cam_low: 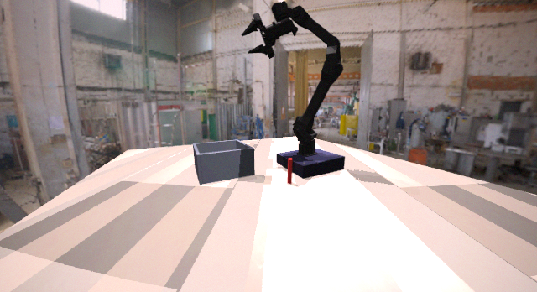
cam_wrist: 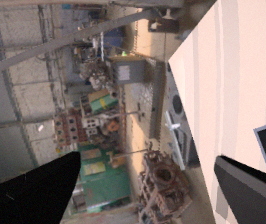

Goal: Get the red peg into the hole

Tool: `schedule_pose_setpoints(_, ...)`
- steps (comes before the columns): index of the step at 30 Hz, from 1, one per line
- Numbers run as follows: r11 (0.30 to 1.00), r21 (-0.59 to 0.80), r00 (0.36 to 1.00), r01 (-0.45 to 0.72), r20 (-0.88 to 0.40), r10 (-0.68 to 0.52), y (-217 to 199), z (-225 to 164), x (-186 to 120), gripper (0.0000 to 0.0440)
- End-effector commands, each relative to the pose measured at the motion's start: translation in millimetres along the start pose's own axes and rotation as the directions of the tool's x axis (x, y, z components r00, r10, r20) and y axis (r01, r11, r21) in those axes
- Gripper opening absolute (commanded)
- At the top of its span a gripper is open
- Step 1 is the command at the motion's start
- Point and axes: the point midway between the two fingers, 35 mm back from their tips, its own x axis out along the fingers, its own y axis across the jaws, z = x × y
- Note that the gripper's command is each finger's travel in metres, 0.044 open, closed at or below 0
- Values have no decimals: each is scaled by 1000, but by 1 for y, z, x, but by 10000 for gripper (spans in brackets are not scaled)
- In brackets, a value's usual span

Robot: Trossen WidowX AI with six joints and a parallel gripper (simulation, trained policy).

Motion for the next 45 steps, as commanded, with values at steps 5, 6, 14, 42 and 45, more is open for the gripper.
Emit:
schedule_pose_setpoints(5,993,-68,995,97,-29,-99,-21,-3,15,440)
schedule_pose_setpoints(6,989,-85,991,122,-40,-126,-27,-5,19,440)
schedule_pose_setpoints(14,915,-230,923,332,-122,-366,-80,-28,56,440)
schedule_pose_setpoints(42,271,-800,416,535,-29,-909,-262,-136,59,440)
schedule_pose_setpoints(45,189,-835,367,517,17,-930,-281,-144,50,440)
